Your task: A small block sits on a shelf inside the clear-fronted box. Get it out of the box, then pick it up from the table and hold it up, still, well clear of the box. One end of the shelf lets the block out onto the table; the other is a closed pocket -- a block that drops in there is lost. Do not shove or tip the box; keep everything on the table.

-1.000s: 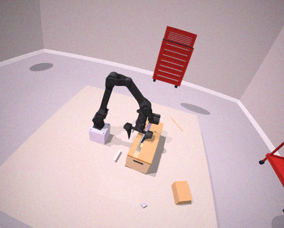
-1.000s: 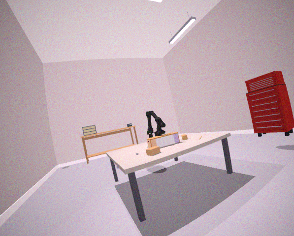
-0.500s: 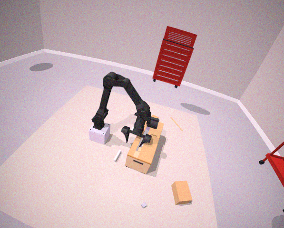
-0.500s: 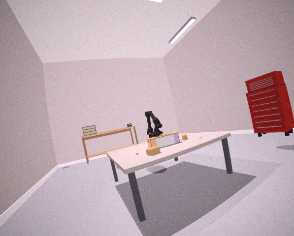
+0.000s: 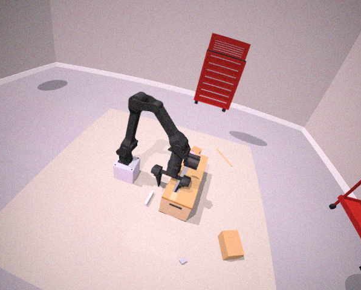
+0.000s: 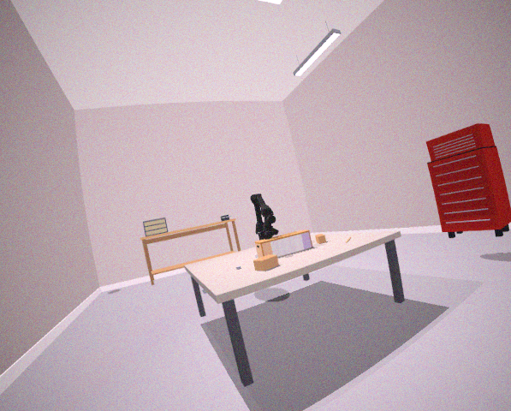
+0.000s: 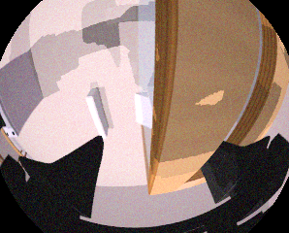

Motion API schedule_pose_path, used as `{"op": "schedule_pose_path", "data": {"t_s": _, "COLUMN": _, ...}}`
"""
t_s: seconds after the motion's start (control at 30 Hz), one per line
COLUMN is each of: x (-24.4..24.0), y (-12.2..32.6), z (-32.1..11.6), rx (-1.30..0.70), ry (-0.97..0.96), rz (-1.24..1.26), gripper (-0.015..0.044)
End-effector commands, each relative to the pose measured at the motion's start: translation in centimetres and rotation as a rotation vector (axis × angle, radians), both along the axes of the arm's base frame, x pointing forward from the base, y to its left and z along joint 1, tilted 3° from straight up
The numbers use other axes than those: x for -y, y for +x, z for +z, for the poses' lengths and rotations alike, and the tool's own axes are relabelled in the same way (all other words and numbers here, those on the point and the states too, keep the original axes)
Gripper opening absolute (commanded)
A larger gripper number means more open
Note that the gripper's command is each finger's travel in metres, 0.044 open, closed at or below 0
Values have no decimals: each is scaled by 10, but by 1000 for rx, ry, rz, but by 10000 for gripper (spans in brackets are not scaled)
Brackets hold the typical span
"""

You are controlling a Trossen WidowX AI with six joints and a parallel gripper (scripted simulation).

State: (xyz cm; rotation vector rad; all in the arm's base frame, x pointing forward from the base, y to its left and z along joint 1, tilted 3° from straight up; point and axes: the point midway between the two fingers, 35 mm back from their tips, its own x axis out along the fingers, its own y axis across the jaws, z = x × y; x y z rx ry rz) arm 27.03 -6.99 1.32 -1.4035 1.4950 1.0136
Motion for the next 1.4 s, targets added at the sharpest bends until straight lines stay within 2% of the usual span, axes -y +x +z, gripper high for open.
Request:
{"op": "schedule_pose_path", "data": {"t_s": 0.0, "x": 9, "y": -2, "z": -2, "rx": -4, "ry": -1, "rz": -4, "gripper": 400}}
{"op": "schedule_pose_path", "data": {"t_s": 0.17, "x": 10, "y": -1, "z": 6, "rx": -4, "ry": -1, "rz": -4, "gripper": 400}}
{"op": "schedule_pose_path", "data": {"t_s": 0.37, "x": 7, "y": 0, "z": 61, "rx": -3, "ry": 1, "rz": -7, "gripper": 400}}
{"op": "schedule_pose_path", "data": {"t_s": 0.53, "x": 8, "y": 4, "z": 60, "rx": 15, "ry": -1, "rz": -4, "gripper": 400}}
{"op": "schedule_pose_path", "data": {"t_s": 0.6, "x": 9, "y": 3, "z": 60, "rx": 42, "ry": 5, "rz": -73, "gripper": 348}}
{"op": "schedule_pose_path", "data": {"t_s": 0.7, "x": 12, "y": -1, "z": 61, "rx": 155, "ry": 31, "rz": -371, "gripper": 285}}
{"op": "schedule_pose_path", "data": {"t_s": 1.13, "x": 23, "y": -19, "z": 65, "rx": 555, "ry": 172, "rz": -1768, "gripper": 285}}
{"op": "schedule_pose_path", "data": {"t_s": 1.37, "x": 27, "y": -25, "z": 66, "rx": 628, "ry": 229, "rz": -2222, "gripper": 285}}
